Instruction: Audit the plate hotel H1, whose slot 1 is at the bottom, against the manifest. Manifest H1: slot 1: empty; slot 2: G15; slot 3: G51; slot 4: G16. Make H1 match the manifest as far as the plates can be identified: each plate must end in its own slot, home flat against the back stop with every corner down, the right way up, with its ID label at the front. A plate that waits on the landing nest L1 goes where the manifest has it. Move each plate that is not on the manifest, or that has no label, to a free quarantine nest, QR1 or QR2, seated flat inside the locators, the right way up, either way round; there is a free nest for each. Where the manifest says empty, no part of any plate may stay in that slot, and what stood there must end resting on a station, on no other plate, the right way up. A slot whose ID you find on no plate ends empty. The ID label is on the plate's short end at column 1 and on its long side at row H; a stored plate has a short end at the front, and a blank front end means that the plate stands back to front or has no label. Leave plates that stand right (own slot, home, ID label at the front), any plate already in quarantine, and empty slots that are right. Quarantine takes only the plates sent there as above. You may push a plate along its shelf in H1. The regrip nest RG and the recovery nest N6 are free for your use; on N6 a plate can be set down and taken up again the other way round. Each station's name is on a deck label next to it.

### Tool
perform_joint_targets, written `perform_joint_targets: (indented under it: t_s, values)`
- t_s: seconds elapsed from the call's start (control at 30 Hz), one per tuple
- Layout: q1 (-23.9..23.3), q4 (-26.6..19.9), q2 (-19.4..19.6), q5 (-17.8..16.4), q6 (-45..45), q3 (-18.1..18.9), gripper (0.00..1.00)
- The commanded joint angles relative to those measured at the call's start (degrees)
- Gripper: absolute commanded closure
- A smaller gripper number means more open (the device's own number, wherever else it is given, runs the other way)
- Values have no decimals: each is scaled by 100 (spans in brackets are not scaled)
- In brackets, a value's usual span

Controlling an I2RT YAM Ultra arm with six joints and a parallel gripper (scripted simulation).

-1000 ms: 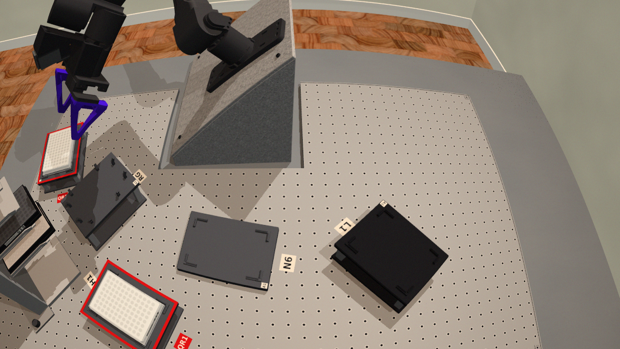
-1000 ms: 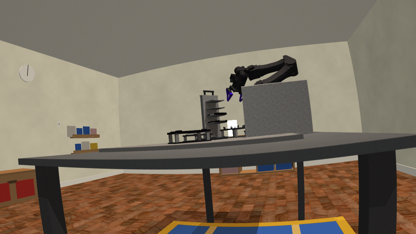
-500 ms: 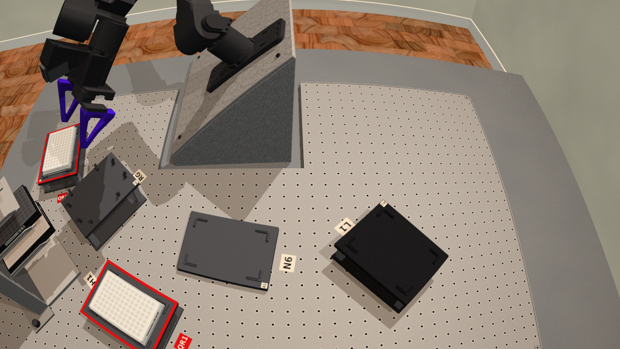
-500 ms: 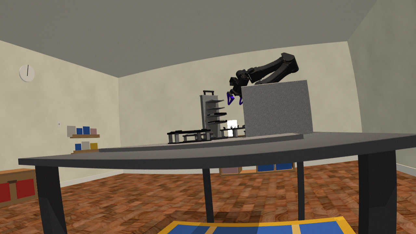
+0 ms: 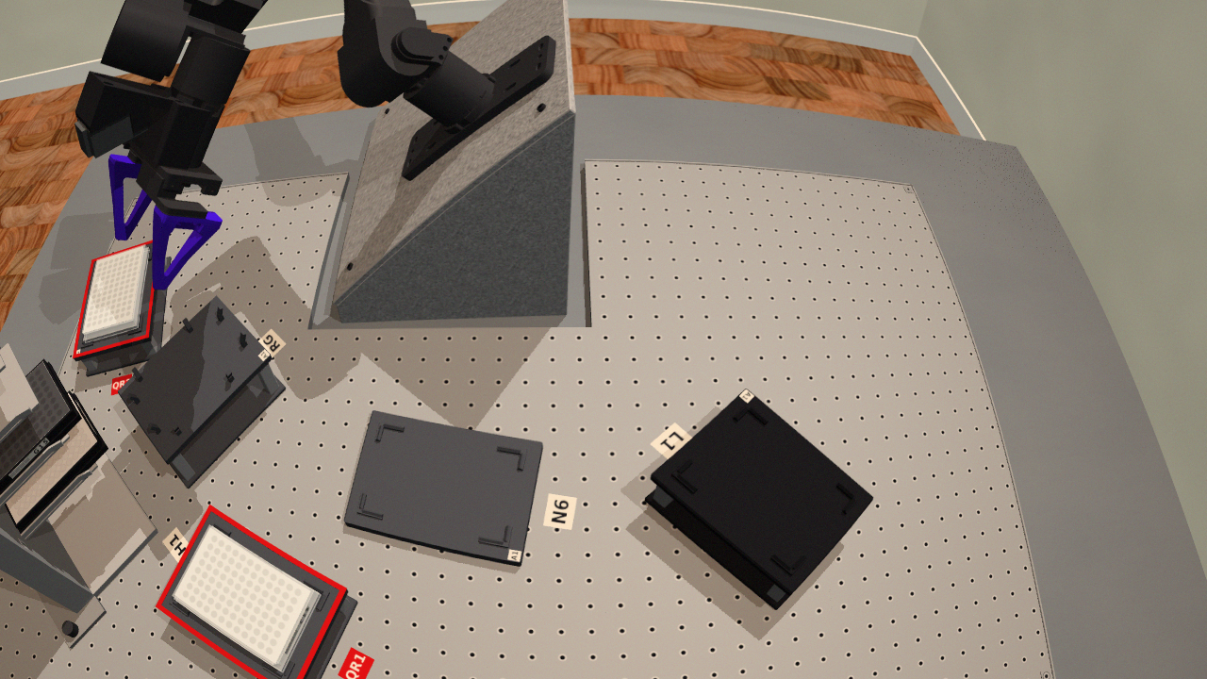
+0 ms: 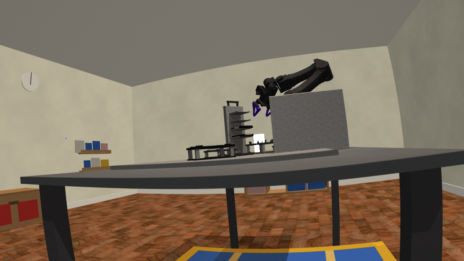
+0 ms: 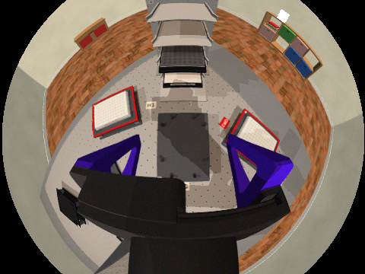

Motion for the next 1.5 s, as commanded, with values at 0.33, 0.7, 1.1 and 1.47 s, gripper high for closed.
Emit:
perform_joint_targets:
  t_s: [0.33, 0.7, 1.1, 1.47]
  values:
    - [5, 17, 0, -30, -4, 19, 0]
    - [-799, 780, 156, -811, -246, -438, 0]
    - [-1431, 1525, 463, -1428, -407, -793, 0]
    - [-1455, 1729, 889, -1453, -413, -566, 0]
